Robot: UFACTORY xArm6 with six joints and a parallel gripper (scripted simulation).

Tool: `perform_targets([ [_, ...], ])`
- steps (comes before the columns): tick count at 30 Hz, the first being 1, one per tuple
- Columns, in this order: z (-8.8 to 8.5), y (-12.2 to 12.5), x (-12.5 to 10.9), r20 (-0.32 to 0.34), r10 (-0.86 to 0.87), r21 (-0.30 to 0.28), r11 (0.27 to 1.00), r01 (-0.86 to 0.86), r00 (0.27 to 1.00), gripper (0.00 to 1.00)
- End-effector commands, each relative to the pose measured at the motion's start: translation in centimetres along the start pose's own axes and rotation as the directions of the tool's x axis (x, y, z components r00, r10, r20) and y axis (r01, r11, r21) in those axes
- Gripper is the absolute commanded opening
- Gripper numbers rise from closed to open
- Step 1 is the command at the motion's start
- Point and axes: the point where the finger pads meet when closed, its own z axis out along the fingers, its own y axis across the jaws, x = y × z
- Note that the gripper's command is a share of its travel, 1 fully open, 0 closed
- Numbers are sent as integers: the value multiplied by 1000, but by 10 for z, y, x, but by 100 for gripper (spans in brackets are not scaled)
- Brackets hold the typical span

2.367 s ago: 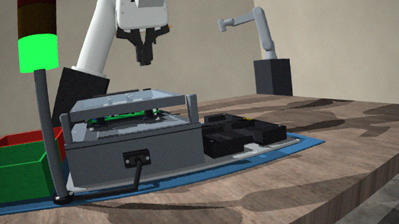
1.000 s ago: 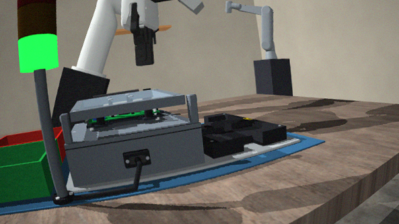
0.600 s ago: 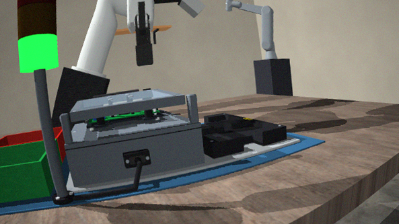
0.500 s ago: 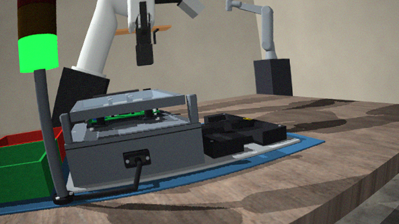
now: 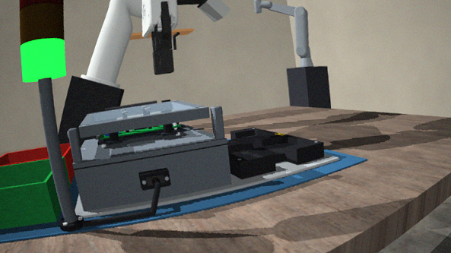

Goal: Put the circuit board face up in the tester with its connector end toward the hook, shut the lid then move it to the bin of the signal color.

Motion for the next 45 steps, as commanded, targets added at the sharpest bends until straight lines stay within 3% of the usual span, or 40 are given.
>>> perform_targets([
  [1,-1,1,0,-1,-3,-3,1000,3,1000,0],
  [4,-1,1,0,-1,-3,-3,1000,3,1000,0],
  [5,-1,1,0,-1,-3,-3,1000,3,1000,27],
  [45,-1,1,-3,-1,-3,-3,1000,3,1000,27],
])
